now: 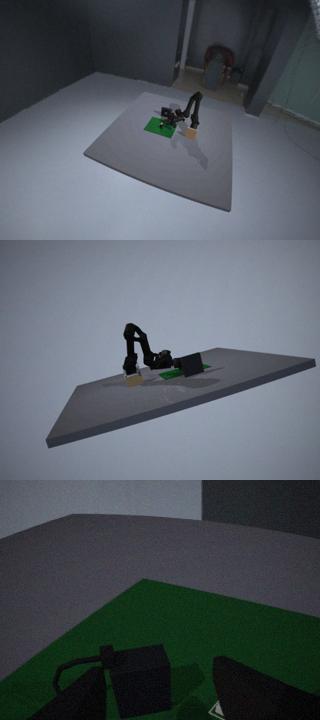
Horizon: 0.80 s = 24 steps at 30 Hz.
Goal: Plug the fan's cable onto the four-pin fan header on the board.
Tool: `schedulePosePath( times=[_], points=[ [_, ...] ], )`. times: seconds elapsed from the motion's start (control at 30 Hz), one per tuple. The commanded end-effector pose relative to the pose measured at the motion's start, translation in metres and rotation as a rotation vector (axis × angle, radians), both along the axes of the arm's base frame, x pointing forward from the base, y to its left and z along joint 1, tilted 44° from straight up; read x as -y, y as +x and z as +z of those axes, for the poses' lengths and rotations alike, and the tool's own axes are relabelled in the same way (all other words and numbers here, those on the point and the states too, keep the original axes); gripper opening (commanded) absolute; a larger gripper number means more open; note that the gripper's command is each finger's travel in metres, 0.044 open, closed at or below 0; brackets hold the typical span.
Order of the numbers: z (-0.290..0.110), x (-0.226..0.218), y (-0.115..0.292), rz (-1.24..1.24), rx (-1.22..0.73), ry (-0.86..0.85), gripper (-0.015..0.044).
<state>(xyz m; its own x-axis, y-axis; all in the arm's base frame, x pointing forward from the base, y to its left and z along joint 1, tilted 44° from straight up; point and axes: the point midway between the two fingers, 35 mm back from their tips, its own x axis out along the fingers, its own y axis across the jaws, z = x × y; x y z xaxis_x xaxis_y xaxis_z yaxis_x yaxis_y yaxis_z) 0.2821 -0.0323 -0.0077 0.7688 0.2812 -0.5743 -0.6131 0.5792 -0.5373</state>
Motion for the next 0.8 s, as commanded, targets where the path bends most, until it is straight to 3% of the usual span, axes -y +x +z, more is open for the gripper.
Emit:
schedulePosePath(
  times=[0.0,0.6,0.77],
  points=[
    [0.010,-0.002,-0.012,0.006,-0.003,0.003,0.0205],
    [0.036,-0.009,-0.050,0.004,-0.005,0.006,0.0205],
    [0.030,-0.010,-0.046,-0.036,-0.107,0.039,0.0205]
  ],
)
